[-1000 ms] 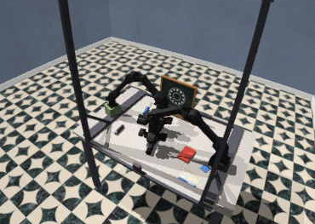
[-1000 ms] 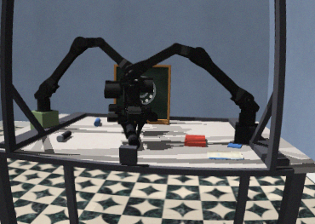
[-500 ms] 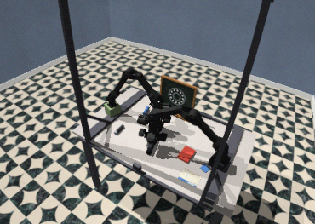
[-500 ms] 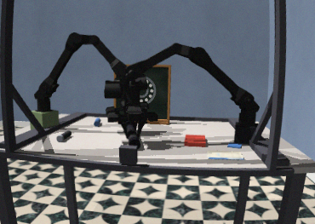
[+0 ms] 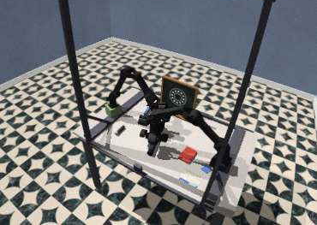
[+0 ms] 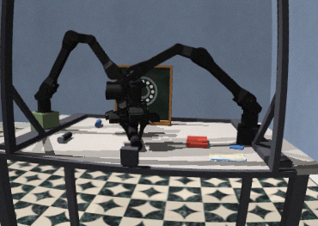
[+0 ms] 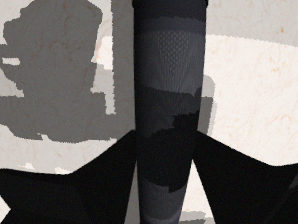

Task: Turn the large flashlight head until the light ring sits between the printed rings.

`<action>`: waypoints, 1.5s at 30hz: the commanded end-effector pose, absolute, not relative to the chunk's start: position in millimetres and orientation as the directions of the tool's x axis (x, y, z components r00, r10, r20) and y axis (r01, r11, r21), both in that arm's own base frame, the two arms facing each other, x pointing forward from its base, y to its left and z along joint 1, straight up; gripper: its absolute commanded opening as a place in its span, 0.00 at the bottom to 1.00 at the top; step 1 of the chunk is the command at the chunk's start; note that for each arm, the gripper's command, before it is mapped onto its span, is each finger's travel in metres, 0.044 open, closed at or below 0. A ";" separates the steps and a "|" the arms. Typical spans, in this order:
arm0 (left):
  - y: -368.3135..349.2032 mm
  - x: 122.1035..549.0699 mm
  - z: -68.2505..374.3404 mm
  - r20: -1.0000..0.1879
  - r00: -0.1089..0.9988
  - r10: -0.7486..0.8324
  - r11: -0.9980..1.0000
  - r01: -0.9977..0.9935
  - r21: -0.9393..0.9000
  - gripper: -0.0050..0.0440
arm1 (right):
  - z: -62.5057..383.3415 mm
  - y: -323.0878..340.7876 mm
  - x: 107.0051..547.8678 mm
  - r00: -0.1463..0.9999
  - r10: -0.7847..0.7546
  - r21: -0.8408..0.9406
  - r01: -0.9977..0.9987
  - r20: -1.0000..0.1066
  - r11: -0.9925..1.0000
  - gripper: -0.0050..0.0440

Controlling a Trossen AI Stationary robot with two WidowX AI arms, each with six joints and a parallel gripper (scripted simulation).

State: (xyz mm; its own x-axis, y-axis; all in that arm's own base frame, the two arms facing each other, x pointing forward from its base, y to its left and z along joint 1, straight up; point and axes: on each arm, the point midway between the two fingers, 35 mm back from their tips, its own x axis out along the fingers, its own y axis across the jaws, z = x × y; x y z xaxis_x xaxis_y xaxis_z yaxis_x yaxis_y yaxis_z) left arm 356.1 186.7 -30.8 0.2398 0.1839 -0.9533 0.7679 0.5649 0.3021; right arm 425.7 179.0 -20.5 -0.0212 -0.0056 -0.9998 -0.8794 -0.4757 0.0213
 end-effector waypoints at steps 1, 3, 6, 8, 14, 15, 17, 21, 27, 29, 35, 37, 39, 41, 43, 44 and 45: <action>190.8 361.6 -27.5 -0.929 0.297 0.221 0.582 0.724 0.371 0.56 | -3.1 182.8 435.9 0.035 0.017 -0.039 -0.881 -0.999 -0.472 0.37; 191.7 365.4 -22.5 -0.935 0.286 0.210 0.577 0.735 0.355 0.86 | -3.1 182.8 435.9 0.035 0.017 -0.039 -0.881 -0.999 -0.472 0.37; 191.7 365.4 -22.5 -0.935 0.286 0.210 0.577 0.735 0.355 0.86 | -3.1 182.8 435.9 0.035 0.017 -0.039 -0.881 -0.999 -0.472 0.37; 191.7 365.4 -22.5 -0.935 0.286 0.210 0.577 0.735 0.355 0.86 | -3.1 182.8 435.9 0.035 0.017 -0.039 -0.881 -0.999 -0.472 0.37; 191.7 365.4 -22.5 -0.935 0.286 0.210 0.577 0.735 0.355 0.86 | -3.1 182.8 435.9 0.035 0.017 -0.039 -0.881 -0.999 -0.472 0.37; 191.7 365.4 -22.5 -0.935 0.286 0.210 0.577 0.735 0.355 0.86 | -3.1 182.8 435.9 0.035 0.017 -0.039 -0.881 -0.999 -0.472 0.37; 191.7 365.4 -22.5 -0.935 0.286 0.210 0.577 0.735 0.355 0.86 | -3.1 182.8 435.9 0.035 0.017 -0.039 -0.881 -0.999 -0.472 0.37; 189.6 362.6 -12.5 -0.934 0.287 0.211 0.577 0.735 0.356 0.86 | -3.1 182.8 435.9 0.035 0.017 -0.039 -0.881 -0.999 -0.472 0.37; 185.5 357.2 8.0 -0.933 0.291 0.213 0.577 0.733 0.360 0.86 | -3.1 182.8 435.9 0.035 0.017 -0.039 -0.881 -0.999 -0.472 0.37; 184.8 356.3 11.1 -0.933 0.291 0.213 0.577 0.733 0.360 0.86 | -3.1 182.8 435.9 0.035 0.017 -0.039 -0.881 -0.999 -0.472 0.37; 181.3 351.6 26.6 -0.933 0.291 0.213 0.577 0.733 0.361 0.86 | -3.1 182.8 435.9 0.035 0.017 -0.039 -0.881 -0.999 -0.472 0.37; 181.3 351.6 26.6 -0.933 0.291 0.213 0.577 0.733 0.361 0.86 | -3.1 182.8 435.9 0.035 0.017 -0.039 -0.881 -0.999 -0.472 0.37; 181.3 351.6 26.8 -0.932 0.292 0.213 0.577 0.733 0.361 0.86 | -3.1 182.8 435.9 0.035 0.017 -0.039 -0.881 -0.999 -0.472 0.37; 182.6 353.7 34.4 -0.926 0.308 0.221 0.575 0.726 0.378 0.86 | -3.1 182.8 435.9 0.035 0.017 -0.039 -0.881 -0.999 -0.472 0.37; 183.5 354.7 42.4 -0.920 0.320 0.225 0.574 0.720 0.391 0.86 | -3.1 182.8 435.9 0.035 0.017 -0.039 -0.881 -0.999 -0.472 0.37; 184.7 356.3 48.7 -0.915 0.333 0.229 0.573 0.714 0.403 0.86 | -3.1 182.8 435.9 0.035 0.017 -0.039 -0.881 -0.999 -0.472 0.37; 185.3 356.8 54.6 -0.910 0.342 0.232 0.572 0.709 0.412 0.86 | -3.1 182.8 435.9 0.035 0.017 -0.039 -0.881 -0.999 -0.472 0.37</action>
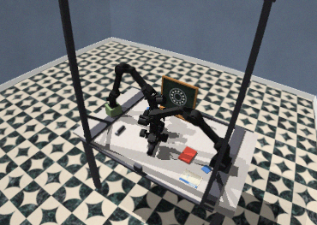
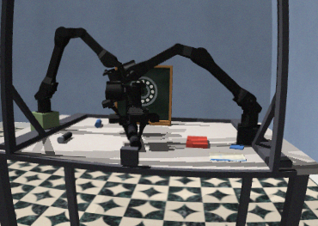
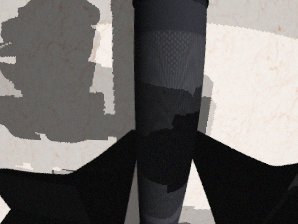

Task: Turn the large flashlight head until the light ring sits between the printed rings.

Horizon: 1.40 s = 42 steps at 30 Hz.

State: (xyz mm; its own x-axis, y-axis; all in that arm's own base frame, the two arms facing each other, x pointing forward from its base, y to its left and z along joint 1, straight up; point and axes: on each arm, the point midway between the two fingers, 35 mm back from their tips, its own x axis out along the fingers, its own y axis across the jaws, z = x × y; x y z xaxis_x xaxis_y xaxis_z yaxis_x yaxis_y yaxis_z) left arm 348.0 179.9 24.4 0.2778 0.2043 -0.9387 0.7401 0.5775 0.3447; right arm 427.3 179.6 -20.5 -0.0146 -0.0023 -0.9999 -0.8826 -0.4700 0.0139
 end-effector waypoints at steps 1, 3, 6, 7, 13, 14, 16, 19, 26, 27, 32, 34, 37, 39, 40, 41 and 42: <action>185.3 356.8 54.6 -0.910 0.342 0.232 0.572 0.709 0.412 0.86 | -3.1 182.8 435.9 0.035 0.017 -0.039 -0.881 -0.999 -0.472 0.37; 185.9 357.2 61.4 -0.906 0.352 0.236 0.571 0.704 0.423 0.86 | -3.1 182.8 435.9 0.035 0.017 -0.039 -0.881 -0.999 -0.472 0.37; 186.0 356.2 73.6 -0.900 0.366 0.237 0.572 0.696 0.434 0.86 | -3.1 182.8 435.9 0.035 0.017 -0.039 -0.881 -0.999 -0.472 0.37; 187.2 357.3 81.7 -0.892 0.381 0.243 0.571 0.688 0.449 0.86 | -3.1 182.8 435.9 0.035 0.017 -0.039 -0.881 -0.999 -0.472 0.37; 189.4 356.7 122.1 -0.856 0.443 0.266 0.563 0.650 0.511 0.86 | -3.1 182.8 435.9 0.035 0.017 -0.039 -0.881 -0.999 -0.472 0.37; 189.3 355.9 129.5 -0.850 0.453 0.270 0.561 0.643 0.521 0.86 | -3.1 182.8 435.9 0.035 0.017 -0.039 -0.881 -0.999 -0.472 0.37; 189.2 353.8 143.7 -0.837 0.472 0.277 0.558 0.630 0.540 0.86 | -3.1 182.8 435.9 0.035 0.017 -0.039 -0.881 -0.999 -0.472 0.37; 188.9 352.5 149.8 -0.832 0.479 0.280 0.557 0.625 0.547 0.86 | -3.1 182.8 435.9 0.035 0.017 -0.039 -0.881 -0.999 -0.472 0.37; 162.1 349.6 170.2 -0.784 0.561 0.266 0.606 0.535 0.588 0.86 | -3.1 182.8 435.9 0.035 0.017 -0.039 -0.881 -0.999 -0.472 0.37; 165.1 356.5 193.0 -0.729 0.616 0.298 0.613 0.462 0.641 0.86 | -3.1 182.8 435.9 0.035 0.017 -0.039 -0.881 -0.999 -0.472 0.37; 139.9 362.1 215.5 -0.630 0.721 0.289 0.682 0.307 0.664 0.86 | -3.1 182.8 435.9 0.035 0.017 -0.039 -0.881 -0.999 -0.472 0.37; 129.5 363.2 223.9 -0.589 0.758 0.280 0.710 0.250 0.658 0.86 | -3.1 182.8 435.9 0.035 0.017 -0.039 -0.881 -0.999 -0.472 0.37; 124.4 363.5 228.4 -0.567 0.777 0.274 0.724 0.221 0.653 0.86 | -3.1 182.8 435.9 0.035 0.017 -0.039 -0.881 -0.999 -0.472 0.37; 114.1 363.5 237.4 -0.522 0.812 0.262 0.753 0.166 0.637 0.86 | -3.1 182.8 435.9 0.035 0.017 -0.039 -0.881 -0.999 -0.472 0.37; 109.7 363.6 241.6 -0.501 0.827 0.257 0.766 0.142 0.627 0.86 | -3.1 182.8 435.9 0.035 0.017 -0.039 -0.881 -0.999 -0.472 0.37; 104.7 363.5 245.6 -0.481 0.841 0.249 0.778 0.122 0.617 0.86 | -3.1 182.8 435.9 0.035 0.017 -0.039 -0.881 -0.999 -0.472 0.37; 100.4 363.0 249.3 -0.462 0.853 0.242 0.789 0.103 0.605 0.86 | -3.1 182.8 435.9 0.035 0.017 -0.039 -0.881 -0.999 -0.472 0.37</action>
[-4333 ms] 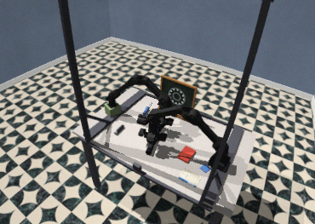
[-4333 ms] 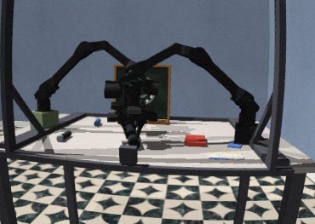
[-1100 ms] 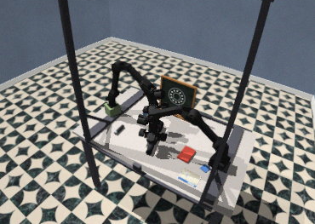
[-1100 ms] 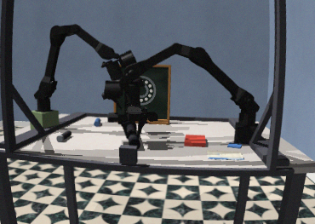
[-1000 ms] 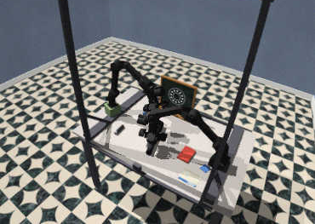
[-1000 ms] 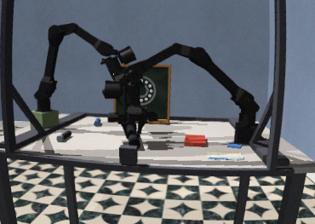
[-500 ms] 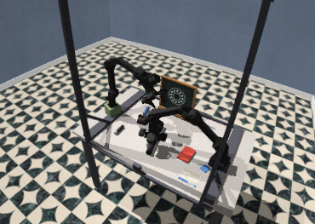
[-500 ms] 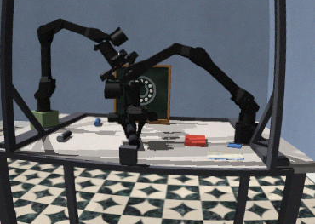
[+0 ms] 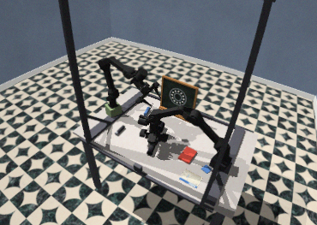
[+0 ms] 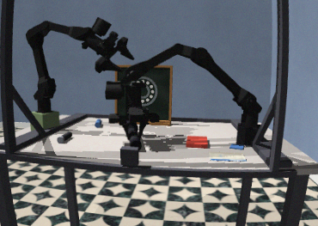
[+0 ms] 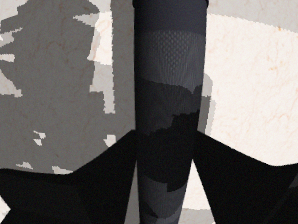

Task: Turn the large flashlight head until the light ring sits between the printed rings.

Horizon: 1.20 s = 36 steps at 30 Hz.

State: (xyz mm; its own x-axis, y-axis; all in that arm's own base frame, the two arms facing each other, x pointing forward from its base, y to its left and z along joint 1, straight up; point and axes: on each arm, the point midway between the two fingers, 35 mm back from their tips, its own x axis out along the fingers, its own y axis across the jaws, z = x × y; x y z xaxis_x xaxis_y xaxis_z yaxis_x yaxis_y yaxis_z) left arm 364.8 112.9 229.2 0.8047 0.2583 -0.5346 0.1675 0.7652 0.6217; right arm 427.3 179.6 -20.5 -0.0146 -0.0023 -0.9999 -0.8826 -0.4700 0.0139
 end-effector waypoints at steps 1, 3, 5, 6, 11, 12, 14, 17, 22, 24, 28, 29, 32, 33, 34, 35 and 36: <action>95.9 362.2 252.9 -0.442 0.866 0.235 0.801 0.085 0.592 0.86 | -3.1 182.8 435.9 0.035 0.017 -0.039 -0.881 -0.999 -0.472 0.37; 85.4 359.9 260.4 -0.398 0.892 0.216 0.829 0.048 0.557 0.86 | -3.1 182.8 435.9 0.035 0.017 -0.039 -0.881 -0.999 -0.472 0.37; 75.2 357.6 268.7 -0.348 0.917 0.196 0.859 0.011 0.512 0.86 | -3.1 182.8 435.9 0.035 0.017 -0.039 -0.881 -0.999 -0.472 0.37; 70.1 356.1 273.1 -0.323 0.928 0.186 0.873 -0.005 0.488 0.86 | -3.1 182.8 435.9 0.035 0.017 -0.039 -0.881 -0.999 -0.472 0.37; 55.5 350.7 285.3 -0.248 0.956 0.154 0.912 -0.041 0.409 0.86 | -3.1 182.8 435.9 0.035 0.017 -0.039 -0.881 -0.999 -0.472 0.37; 50.6 348.5 289.4 -0.223 0.964 0.142 0.924 -0.049 0.380 0.86 | -3.1 182.8 435.9 0.035 0.017 -0.039 -0.881 -0.999 -0.472 0.37; 41.0 343.5 297.5 -0.171 0.978 0.118 0.946 -0.059 0.319 0.86 | -3.1 182.8 435.9 0.035 0.017 -0.039 -0.881 -0.999 -0.472 0.37; 26.6 334.8 309.1 -0.093 0.993 0.079 0.974 -0.057 0.221 0.86 | -3.1 182.8 435.9 0.035 0.017 -0.039 -0.881 -0.999 -0.472 0.37; 5.2 317.7 326.4 0.036 0.999 0.016 0.999 -0.017 0.048 0.86 | -3.1 182.8 435.9 0.035 0.017 -0.039 -0.881 -0.999 -0.472 0.37; 0.7 313.1 332.7 0.075 0.997 0.002 1.000 -0.002 -0.002 0.86 | -3.1 182.8 435.9 0.035 0.017 -0.039 -0.881 -0.999 -0.472 0.37; -1.6 311.1 334.7 0.090 0.996 -0.005 1.000 0.007 -0.022 0.86 | -3.1 182.8 435.9 0.035 0.017 -0.039 -0.881 -0.999 -0.472 0.37; -1.7 310.9 335.2 0.092 0.996 -0.005 1.000 0.007 -0.024 0.86 | -3.1 182.8 435.9 0.035 0.017 -0.039 -0.881 -0.999 -0.472 0.37; -0.5 313.2 330.0 0.068 0.998 -0.003 1.000 0.003 0.003 0.86 | -3.1 182.8 435.9 0.035 0.017 -0.039 -0.881 -0.999 -0.472 0.37; -0.7 313.6 328.4 0.063 0.998 -0.004 1.000 0.003 0.004 0.86 | -3.1 182.8 435.9 0.035 0.017 -0.039 -0.881 -0.999 -0.472 0.37; -0.7 313.6 328.4 0.063 0.998 -0.004 1.000 0.003 0.004 0.86 | -3.1 182.8 435.9 0.035 0.017 -0.039 -0.881 -0.999 -0.472 0.37; -0.7 313.6 328.4 0.063 0.998 -0.004 1.000 0.003 0.004 0.86 | -3.1 182.8 435.9 0.035 0.017 -0.039 -0.881 -0.999 -0.472 0.37; -0.7 313.7 328.2 0.063 0.998 -0.004 1.000 0.003 0.004 0.86 | -3.1 182.8 435.9 0.035 0.017 -0.039 -0.881 -0.999 -0.472 1.00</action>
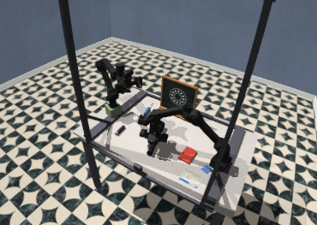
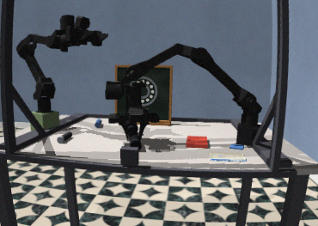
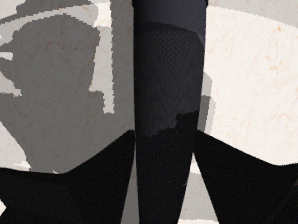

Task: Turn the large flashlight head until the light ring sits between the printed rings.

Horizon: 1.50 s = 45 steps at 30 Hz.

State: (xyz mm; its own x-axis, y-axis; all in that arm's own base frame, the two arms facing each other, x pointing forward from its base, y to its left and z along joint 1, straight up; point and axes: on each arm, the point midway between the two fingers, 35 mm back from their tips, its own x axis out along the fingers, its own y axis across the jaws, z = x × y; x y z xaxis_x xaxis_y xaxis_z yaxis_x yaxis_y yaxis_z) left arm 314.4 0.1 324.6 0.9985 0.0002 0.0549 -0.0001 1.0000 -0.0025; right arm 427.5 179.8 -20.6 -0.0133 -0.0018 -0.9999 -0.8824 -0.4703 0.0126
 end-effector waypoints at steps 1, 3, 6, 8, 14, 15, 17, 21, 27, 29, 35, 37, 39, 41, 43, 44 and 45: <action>-0.7 313.9 328.0 0.062 0.998 -0.004 1.000 0.004 0.005 0.86 | -3.1 182.8 435.8 0.035 0.017 -0.039 -0.881 -0.999 -0.472 1.00; -0.7 314.1 327.8 0.061 0.998 -0.004 1.000 0.003 0.005 0.86 | -3.2 182.7 435.5 0.033 0.016 -0.037 -0.881 -0.999 -0.472 1.00; -0.7 314.4 327.6 0.061 0.998 -0.004 1.000 0.003 0.005 0.86 | -3.5 182.4 434.9 0.031 0.015 -0.034 -0.881 -0.999 -0.472 1.00; -0.7 314.4 327.6 0.061 0.998 -0.004 1.000 0.003 0.005 0.86 | -3.6 182.3 434.8 0.030 0.015 -0.033 -0.881 -0.999 -0.472 1.00; -0.6 314.7 327.7 0.061 0.998 -0.003 1.000 0.003 0.005 0.86 | -4.0 182.0 433.9 0.026 0.013 -0.029 -0.881 -1.000 -0.472 1.00; -0.6 314.7 327.7 0.061 0.998 -0.003 1.000 0.003 0.005 0.86 | -4.1 181.9 433.7 0.025 0.013 -0.028 -0.881 -1.000 -0.471 1.00; -0.6 314.7 327.7 0.061 0.998 -0.003 1.000 0.003 0.005 0.86 | -0.8 181.8 433.6 0.024 0.013 -0.028 -0.881 -1.000 -0.471 1.00; -0.6 314.7 327.7 0.061 0.998 -0.003 1.000 0.003 0.005 0.86 | 13.1 181.7 433.5 0.026 0.013 -0.029 -0.881 -1.000 -0.471 1.00; -0.6 314.7 327.7 0.061 0.998 -0.003 1.000 0.003 0.005 0.86 | 27.6 181.7 433.6 0.029 0.015 -0.033 -0.881 -0.999 -0.471 1.00; -0.6 314.7 327.7 0.061 0.998 -0.003 1.000 0.003 0.005 0.86 | 34.7 181.7 433.7 0.031 0.015 -0.035 -0.881 -0.999 -0.471 1.00; -0.6 314.7 327.7 0.061 0.998 -0.003 1.000 0.003 0.005 0.86 | 52.2 181.6 433.6 0.034 0.017 -0.038 -0.881 -0.999 -0.471 1.00; -0.6 314.7 327.7 0.061 0.998 -0.003 1.000 0.003 0.005 0.86 | 59.0 181.5 433.5 0.035 0.017 -0.038 -0.881 -0.999 -0.471 1.00; -0.6 314.7 327.7 0.061 0.998 -0.003 1.000 0.003 0.005 0.86 | 62.3 181.5 433.4 0.035 0.017 -0.038 -0.881 -0.999 -0.471 1.00; -0.6 314.7 327.7 0.061 0.998 -0.003 1.000 0.003 0.005 0.86 | 69.1 181.4 433.2 0.035 0.017 -0.039 -0.881 -0.999 -0.472 1.00; -0.6 314.7 327.7 0.061 0.998 -0.003 1.000 0.003 0.005 0.86 | 69.1 181.4 433.2 0.035 0.017 -0.039 -0.881 -0.999 -0.472 1.00; -0.6 314.7 327.7 0.061 0.998 -0.003 1.000 0.003 0.005 0.86 | 69.1 181.4 433.2 0.035 0.017 -0.039 -0.881 -0.999 -0.472 1.00; -0.6 314.7 327.7 0.061 0.998 -0.003 1.000 0.003 0.005 0.86 | 72.1 181.3 433.1 0.035 0.017 -0.039 -0.881 -0.999 -0.472 1.00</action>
State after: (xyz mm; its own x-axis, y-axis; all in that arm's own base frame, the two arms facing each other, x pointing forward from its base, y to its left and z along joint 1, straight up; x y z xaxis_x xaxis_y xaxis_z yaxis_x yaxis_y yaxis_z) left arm 315.6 -0.1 322.3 0.9989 -0.0004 0.0479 0.0004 1.0000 0.0002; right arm 428.7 180.0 46.7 -0.0134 -0.0018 -0.9999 -0.8825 -0.4701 0.0126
